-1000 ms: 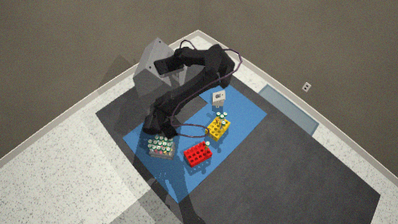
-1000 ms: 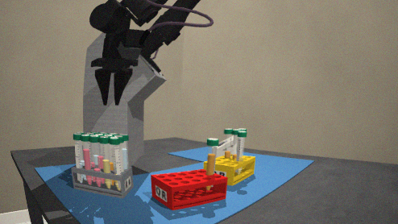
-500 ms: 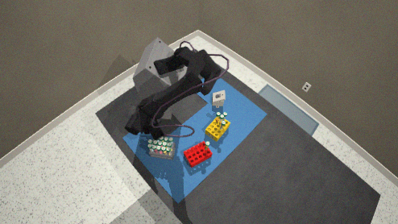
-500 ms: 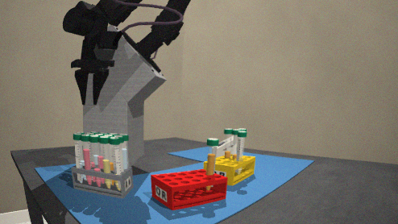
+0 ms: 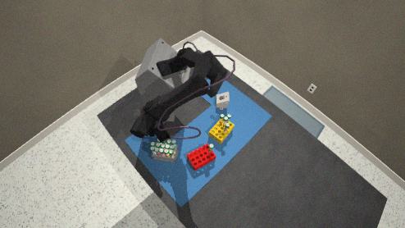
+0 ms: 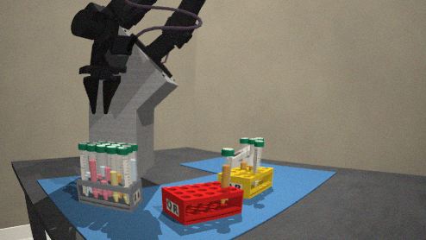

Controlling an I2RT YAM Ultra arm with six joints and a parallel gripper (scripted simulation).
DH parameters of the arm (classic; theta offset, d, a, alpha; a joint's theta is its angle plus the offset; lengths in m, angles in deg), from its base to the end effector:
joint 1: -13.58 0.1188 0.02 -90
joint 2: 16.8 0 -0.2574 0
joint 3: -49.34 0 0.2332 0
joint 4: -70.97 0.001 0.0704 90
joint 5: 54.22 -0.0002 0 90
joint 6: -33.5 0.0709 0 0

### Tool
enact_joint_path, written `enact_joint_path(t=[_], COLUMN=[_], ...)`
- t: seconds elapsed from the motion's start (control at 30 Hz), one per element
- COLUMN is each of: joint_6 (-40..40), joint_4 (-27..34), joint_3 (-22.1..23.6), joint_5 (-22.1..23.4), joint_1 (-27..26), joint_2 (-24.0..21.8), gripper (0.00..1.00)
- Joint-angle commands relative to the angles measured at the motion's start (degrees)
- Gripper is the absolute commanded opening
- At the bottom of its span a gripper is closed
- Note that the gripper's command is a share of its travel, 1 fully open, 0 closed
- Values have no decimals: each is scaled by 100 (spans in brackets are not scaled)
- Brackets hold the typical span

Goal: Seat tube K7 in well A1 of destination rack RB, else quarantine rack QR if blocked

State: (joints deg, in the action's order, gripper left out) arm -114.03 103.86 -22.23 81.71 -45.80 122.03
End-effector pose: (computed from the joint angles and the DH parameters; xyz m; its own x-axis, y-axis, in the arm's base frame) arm 0.1886 -0.2167 -0.0446 -0.8286 0.2478 -0.5021 -0.0670 0.8464 0.5284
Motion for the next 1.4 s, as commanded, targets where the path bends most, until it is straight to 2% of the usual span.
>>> enact_joint_path(t=[0.0,0.27,0.37,0.4,0.83,0.97,1.37], joint_6=[191,497,536,569,1043,1058,1163], joint_4=[-258,-655,-708,-746,-1359,-1376,-1509], joint_3=[160,4,-36,-79,-141,-145,-141], joint_5=[104,140,140,141,172,165,167], joint_1=[65,285,191,214,655,541,689], joint_2=[113,312,202,343,650,563,705], gripper=[30,30,30,30,30,30,30])
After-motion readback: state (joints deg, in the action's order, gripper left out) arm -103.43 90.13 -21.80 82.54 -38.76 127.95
